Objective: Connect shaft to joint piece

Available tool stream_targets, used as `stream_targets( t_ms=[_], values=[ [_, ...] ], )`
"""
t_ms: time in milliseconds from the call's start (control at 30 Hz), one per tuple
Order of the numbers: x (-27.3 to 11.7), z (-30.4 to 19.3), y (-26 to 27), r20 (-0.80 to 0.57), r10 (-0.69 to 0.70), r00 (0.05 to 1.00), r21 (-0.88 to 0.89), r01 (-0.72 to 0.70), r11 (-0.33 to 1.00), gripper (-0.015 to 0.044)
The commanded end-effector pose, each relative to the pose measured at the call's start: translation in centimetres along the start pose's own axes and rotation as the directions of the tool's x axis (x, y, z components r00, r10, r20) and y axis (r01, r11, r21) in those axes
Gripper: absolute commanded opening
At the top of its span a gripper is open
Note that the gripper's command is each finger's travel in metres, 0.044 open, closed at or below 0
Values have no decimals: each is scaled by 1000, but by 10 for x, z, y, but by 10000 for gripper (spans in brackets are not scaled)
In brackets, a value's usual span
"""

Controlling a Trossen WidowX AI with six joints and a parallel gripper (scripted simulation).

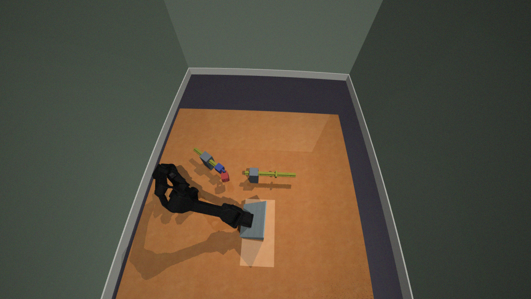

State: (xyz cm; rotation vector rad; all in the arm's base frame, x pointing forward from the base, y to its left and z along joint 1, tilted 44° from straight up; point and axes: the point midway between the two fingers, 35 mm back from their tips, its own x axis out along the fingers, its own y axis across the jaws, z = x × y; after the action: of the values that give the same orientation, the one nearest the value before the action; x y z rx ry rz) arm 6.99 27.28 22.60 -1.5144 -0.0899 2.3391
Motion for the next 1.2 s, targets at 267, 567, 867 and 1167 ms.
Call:
stream_targets(
  t_ms=[267, 567, 867, 1167],
  values=[
    [-12, -36, 21, -4, -32, 999, 311, 32, 950, 440],
    [-19, -61, 41, -7, -58, 998, 538, 52, 841, 440],
    [-25, -81, 63, -10, -88, 996, 731, 68, 679, 440],
    [-30, -98, 86, -14, -125, 992, 877, 72, 474, 440]
  ],
)
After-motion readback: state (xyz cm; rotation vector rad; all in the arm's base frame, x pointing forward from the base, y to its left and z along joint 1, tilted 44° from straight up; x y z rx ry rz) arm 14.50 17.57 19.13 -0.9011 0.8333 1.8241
